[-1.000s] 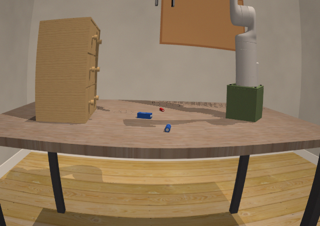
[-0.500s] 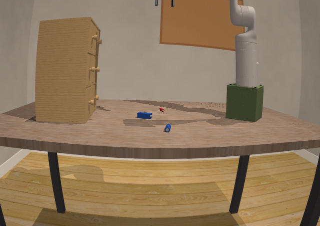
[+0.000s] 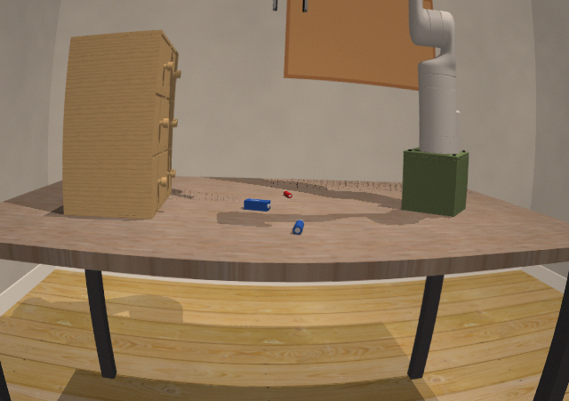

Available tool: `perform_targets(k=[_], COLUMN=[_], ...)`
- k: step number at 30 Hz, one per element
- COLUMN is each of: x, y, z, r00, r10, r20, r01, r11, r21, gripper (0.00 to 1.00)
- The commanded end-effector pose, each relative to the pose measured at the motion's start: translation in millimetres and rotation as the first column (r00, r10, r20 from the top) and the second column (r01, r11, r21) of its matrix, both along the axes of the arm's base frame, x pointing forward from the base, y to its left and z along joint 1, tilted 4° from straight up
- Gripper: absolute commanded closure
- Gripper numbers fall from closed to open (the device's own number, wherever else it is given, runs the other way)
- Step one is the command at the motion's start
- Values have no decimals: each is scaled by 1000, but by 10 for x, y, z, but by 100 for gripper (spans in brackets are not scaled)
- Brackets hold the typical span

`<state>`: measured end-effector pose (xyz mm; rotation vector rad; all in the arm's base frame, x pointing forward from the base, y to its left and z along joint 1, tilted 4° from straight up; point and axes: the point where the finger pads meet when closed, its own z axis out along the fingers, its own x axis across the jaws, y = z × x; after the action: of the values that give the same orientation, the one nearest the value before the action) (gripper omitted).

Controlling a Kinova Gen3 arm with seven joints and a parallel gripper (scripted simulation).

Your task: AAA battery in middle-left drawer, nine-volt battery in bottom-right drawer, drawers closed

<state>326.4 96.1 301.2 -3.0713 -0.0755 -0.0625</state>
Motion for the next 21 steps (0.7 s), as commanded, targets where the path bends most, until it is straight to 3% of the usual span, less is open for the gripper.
perform_targets(k=[1, 12, 21], x=[25, 127, 247], y=[21, 218, 506], z=[-26, -99, -212], r00=[1000, 989, 948], r10=[-22, -146, -318], r20=[-3, -9, -18], r01=[22, 145, 317], r11=[1000, 989, 948], r21=[-14, -13, -11], gripper=[0, 0, 0])
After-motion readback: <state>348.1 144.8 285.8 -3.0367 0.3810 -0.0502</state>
